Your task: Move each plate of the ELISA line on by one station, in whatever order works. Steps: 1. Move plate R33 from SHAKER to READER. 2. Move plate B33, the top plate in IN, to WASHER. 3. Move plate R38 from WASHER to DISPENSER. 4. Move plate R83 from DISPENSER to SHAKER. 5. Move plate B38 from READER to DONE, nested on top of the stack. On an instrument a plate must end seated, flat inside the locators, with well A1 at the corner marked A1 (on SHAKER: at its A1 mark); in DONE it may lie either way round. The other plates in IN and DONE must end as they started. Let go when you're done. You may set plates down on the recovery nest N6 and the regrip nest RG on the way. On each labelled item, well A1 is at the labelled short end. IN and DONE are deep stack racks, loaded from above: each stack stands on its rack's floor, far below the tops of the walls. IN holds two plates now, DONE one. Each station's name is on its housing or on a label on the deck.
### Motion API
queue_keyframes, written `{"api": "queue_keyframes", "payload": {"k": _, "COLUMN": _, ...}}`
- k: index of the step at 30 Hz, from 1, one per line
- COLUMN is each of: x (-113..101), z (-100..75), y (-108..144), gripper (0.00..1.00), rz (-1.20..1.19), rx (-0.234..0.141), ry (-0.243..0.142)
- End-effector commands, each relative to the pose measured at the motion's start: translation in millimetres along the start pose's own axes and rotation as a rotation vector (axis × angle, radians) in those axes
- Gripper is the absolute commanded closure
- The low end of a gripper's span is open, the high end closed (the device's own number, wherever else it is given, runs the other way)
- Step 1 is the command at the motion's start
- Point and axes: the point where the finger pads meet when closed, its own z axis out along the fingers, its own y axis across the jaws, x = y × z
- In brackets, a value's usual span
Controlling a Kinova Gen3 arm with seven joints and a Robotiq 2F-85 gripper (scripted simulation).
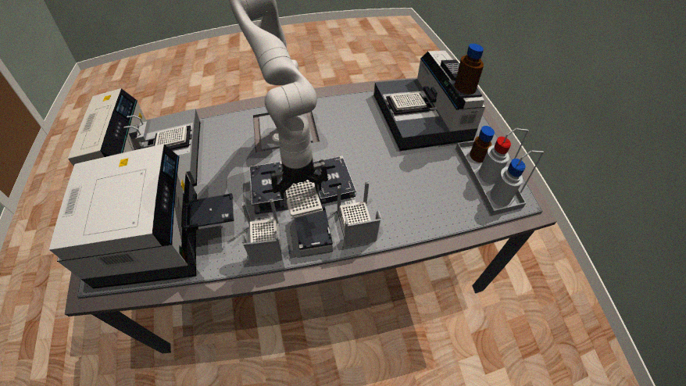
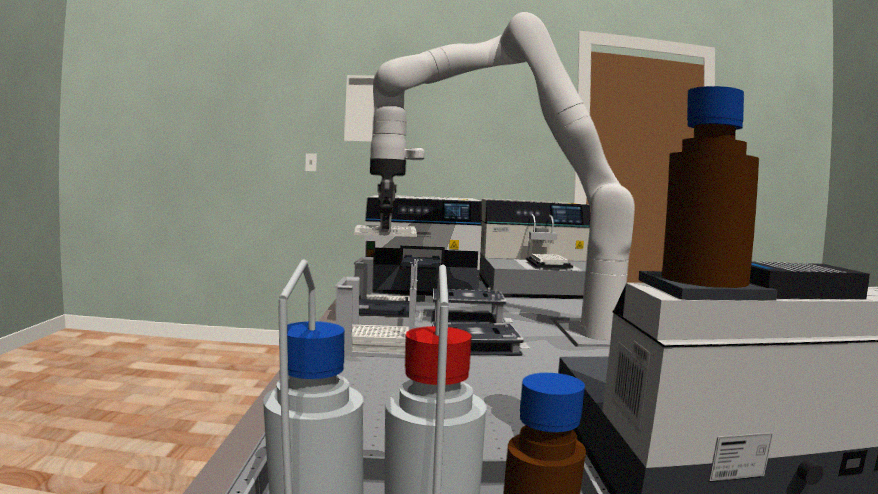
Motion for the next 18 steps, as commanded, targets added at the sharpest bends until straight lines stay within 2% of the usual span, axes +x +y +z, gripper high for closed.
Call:
{"api": "queue_keyframes", "payload": {"k": 1, "x": 3.1, "z": -1.1, "y": -11.4, "gripper": 0.06, "rz": -0.033, "rx": -0.002, "ry": -0.007}}
{"api": "queue_keyframes", "payload": {"k": 18, "x": 18.3, "z": -0.8, "y": -54.1, "gripper": 0.06, "rz": -0.208, "rx": 0.000, "ry": -0.005}}
